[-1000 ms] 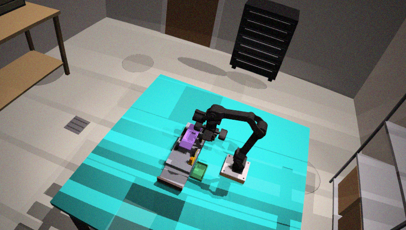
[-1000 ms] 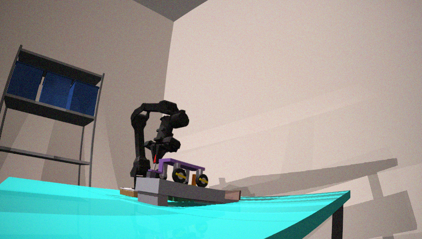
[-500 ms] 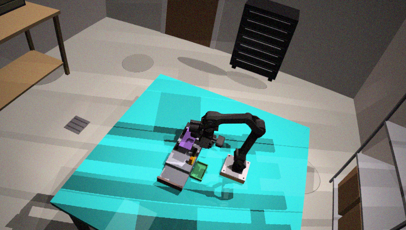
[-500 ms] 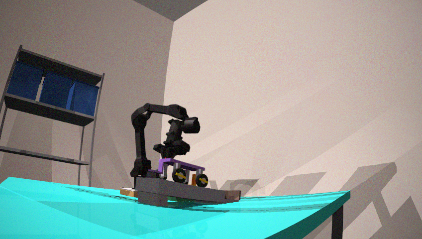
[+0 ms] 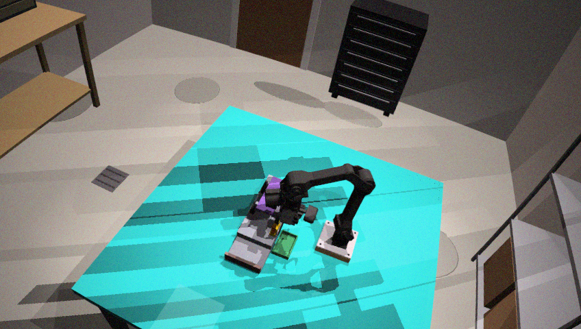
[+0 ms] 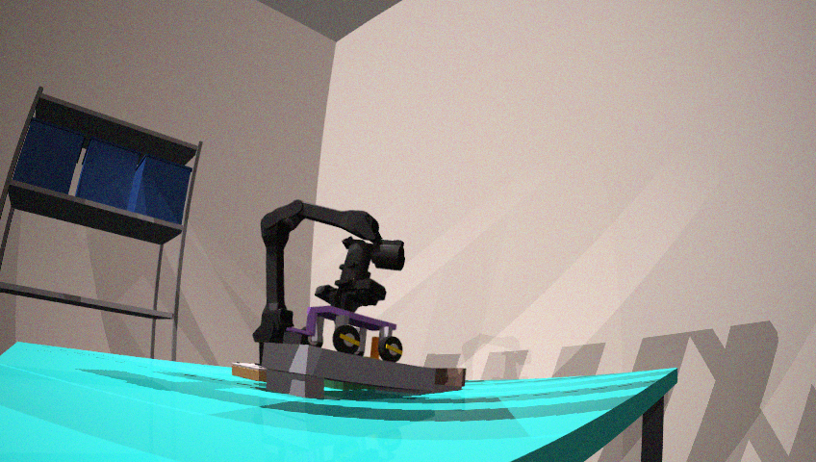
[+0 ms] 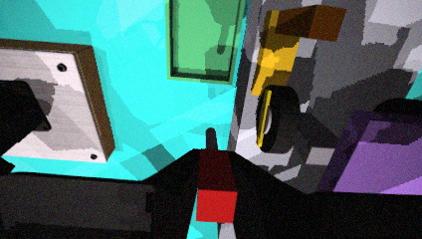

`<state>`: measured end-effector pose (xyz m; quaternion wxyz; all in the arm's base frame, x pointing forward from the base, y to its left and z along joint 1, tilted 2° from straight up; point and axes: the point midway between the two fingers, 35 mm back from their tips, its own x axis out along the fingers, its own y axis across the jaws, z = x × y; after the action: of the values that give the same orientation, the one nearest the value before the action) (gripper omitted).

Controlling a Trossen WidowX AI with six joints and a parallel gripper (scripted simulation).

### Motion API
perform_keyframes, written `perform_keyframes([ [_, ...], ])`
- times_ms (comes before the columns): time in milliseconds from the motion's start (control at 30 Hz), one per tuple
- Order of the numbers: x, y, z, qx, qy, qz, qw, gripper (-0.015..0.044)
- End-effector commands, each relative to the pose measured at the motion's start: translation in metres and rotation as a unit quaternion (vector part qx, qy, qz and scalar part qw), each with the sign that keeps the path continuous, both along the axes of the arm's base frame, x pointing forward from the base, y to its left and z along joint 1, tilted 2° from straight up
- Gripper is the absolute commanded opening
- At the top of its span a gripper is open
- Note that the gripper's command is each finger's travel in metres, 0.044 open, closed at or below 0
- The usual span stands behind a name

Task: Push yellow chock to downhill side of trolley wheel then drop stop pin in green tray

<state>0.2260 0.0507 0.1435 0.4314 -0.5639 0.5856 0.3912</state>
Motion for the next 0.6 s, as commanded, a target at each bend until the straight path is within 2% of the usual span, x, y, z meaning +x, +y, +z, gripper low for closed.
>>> perform_keyframes([
  [0, 0.001, 0.016, -0.003, 0.002, 0.002, -0.002, 1.0, 0.0],
  [267, 0.003, 0.049, -0.008, 0.003, 0.002, -0.002, 1.0, 0.0],
  [433, 0.003, 0.051, -0.008, 0.004, 0.002, 0.001, 1.0, 0.0],
  [567, 0.002, 0.05, -0.008, 0.012, 0.014, 0.047, 0.999, 0.0],
])
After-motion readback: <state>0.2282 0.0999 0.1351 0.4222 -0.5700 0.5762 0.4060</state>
